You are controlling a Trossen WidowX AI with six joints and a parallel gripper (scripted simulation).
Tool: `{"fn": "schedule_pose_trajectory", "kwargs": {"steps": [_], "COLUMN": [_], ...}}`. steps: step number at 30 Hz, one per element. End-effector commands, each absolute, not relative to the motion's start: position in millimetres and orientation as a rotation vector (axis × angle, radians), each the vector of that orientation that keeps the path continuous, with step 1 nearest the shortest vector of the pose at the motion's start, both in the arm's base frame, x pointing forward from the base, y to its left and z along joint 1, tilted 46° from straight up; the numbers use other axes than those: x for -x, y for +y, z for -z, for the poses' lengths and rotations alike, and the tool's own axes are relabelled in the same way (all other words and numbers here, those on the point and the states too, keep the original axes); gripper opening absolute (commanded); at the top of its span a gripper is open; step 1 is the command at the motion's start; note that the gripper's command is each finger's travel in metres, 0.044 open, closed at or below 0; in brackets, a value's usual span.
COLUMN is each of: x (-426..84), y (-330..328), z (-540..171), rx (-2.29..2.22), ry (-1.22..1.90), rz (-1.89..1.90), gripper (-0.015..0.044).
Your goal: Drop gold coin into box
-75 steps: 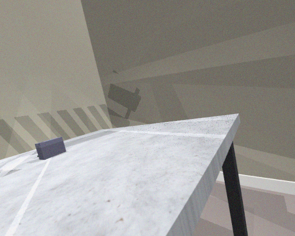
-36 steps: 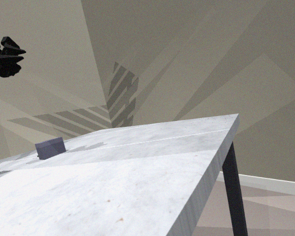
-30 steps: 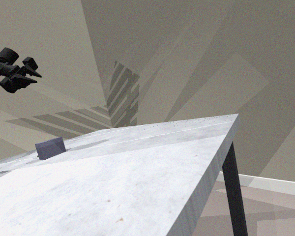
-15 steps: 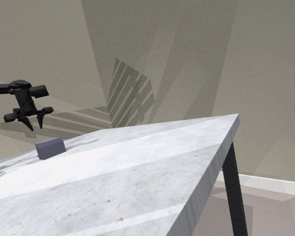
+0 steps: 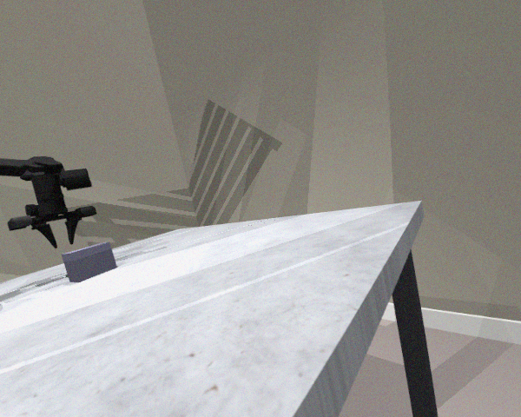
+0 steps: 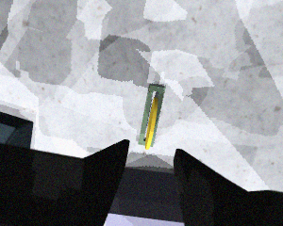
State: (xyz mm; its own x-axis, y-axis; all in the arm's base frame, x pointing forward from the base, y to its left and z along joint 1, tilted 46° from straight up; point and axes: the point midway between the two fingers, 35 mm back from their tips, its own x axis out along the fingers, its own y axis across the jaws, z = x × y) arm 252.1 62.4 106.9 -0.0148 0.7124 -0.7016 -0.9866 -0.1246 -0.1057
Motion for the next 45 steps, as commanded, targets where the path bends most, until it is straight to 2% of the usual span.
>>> {"fn": "schedule_pose_trajectory", "kwargs": {"steps": [1, 45], "x": [-252.4, -251.2], "y": [69.7, 119.6], "z": [-100.1, -49.4], "rx": [0.725, 0.723], "ry": [0.492, 0.489], "rz": [-1.551, -1.551], "gripper": [0.0161, 0.0161]}}
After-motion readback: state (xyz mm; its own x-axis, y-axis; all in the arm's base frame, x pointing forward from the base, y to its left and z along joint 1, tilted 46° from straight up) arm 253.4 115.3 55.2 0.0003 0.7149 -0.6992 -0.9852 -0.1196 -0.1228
